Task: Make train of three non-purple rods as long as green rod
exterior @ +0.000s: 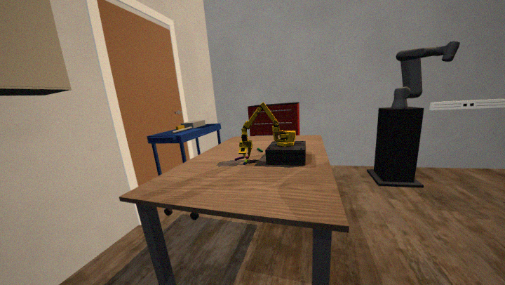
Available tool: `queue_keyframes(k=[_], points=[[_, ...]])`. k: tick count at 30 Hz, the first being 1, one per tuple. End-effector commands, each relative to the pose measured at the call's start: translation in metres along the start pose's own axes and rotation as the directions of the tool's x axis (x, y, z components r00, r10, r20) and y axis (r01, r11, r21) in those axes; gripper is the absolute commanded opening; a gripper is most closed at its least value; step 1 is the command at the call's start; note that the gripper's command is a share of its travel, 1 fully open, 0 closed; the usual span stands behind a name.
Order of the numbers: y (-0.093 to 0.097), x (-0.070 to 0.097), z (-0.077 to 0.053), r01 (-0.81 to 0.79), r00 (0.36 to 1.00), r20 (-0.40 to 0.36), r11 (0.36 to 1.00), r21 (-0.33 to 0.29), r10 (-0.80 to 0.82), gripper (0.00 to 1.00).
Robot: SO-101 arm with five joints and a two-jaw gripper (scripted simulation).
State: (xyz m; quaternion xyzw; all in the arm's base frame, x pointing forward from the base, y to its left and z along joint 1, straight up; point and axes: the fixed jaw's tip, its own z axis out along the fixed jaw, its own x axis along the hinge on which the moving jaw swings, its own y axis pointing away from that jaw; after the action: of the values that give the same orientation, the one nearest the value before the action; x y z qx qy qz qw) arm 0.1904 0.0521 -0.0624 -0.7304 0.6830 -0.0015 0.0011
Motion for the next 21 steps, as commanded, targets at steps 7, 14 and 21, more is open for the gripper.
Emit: queue_keyframes(k=[7,14,21], points=[[0.0050,-0.0009,0.0026,-0.003,1.000,-0.003,1.000,-0.023,0.003,0.00],[0.0075,-0.0005,0.0021,-0.003,1.000,-0.005,1.000,-0.031,0.003,0.00],[0.0075,-0.0005,0.0021,-0.003,1.000,-0.005,1.000,-0.031,0.003,0.00]])
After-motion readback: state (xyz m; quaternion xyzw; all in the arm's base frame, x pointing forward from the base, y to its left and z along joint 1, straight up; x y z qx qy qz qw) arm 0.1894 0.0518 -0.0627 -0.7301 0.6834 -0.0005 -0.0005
